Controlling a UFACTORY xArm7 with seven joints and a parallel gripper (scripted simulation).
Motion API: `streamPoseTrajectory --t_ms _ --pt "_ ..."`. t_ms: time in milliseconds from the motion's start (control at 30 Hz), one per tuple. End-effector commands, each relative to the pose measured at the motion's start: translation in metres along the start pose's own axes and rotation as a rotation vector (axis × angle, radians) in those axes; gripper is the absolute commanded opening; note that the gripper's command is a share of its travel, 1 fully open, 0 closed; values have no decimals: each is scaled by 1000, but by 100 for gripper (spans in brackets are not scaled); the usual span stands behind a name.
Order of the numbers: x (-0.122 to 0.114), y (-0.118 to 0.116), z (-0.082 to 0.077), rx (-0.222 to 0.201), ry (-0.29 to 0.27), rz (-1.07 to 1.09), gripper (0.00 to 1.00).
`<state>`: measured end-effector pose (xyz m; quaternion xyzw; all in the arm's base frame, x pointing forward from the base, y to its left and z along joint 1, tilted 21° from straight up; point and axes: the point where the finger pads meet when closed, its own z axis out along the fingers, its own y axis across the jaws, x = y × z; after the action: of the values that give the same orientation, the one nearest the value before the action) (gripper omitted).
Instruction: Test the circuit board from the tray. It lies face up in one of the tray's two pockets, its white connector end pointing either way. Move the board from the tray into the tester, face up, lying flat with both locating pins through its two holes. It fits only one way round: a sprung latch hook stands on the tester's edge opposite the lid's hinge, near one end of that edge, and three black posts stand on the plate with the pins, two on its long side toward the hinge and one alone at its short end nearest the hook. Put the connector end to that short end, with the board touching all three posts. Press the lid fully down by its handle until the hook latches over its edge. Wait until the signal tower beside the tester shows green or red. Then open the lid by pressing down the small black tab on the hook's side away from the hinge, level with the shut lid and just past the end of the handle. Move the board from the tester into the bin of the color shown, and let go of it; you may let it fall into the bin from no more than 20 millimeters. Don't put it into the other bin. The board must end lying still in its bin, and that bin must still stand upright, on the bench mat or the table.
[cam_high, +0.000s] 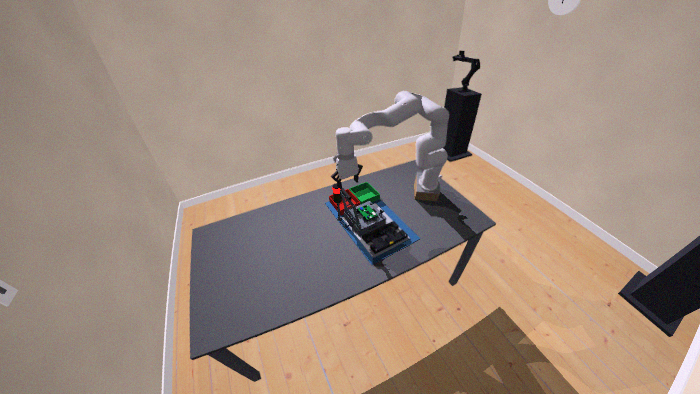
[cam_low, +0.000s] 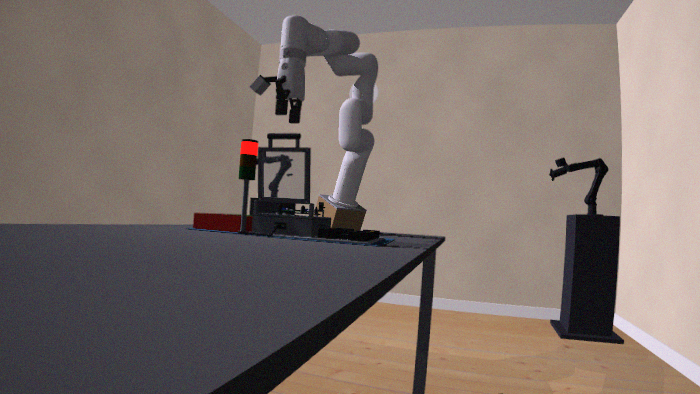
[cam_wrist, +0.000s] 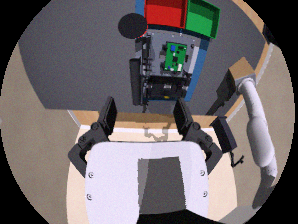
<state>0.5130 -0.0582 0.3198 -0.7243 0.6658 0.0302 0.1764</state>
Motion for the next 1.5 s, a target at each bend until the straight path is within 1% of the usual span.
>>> streamPoseTrajectory --t_ms 0,133,200,467,600,900,1033,1133,1267,1333,1467 --pt "0 17 -2 16 3 0 100" --pt "0 40 -2 16 3 0 100" --pt "0 40 -2 16 3 0 100" --pt "0 97 -1 16 3 0 100" --pt "0 113 -1 16 3 0 100" --pt "0 116 0 16 3 0 100" --pt "0 116 4 16 3 0 100" --pt "0 116 13 16 3 0 100" --pt "0 115 32 16 3 0 100" --pt "0 115 32 16 3 0 100" --pt "0 115 58 16 3 0 100"
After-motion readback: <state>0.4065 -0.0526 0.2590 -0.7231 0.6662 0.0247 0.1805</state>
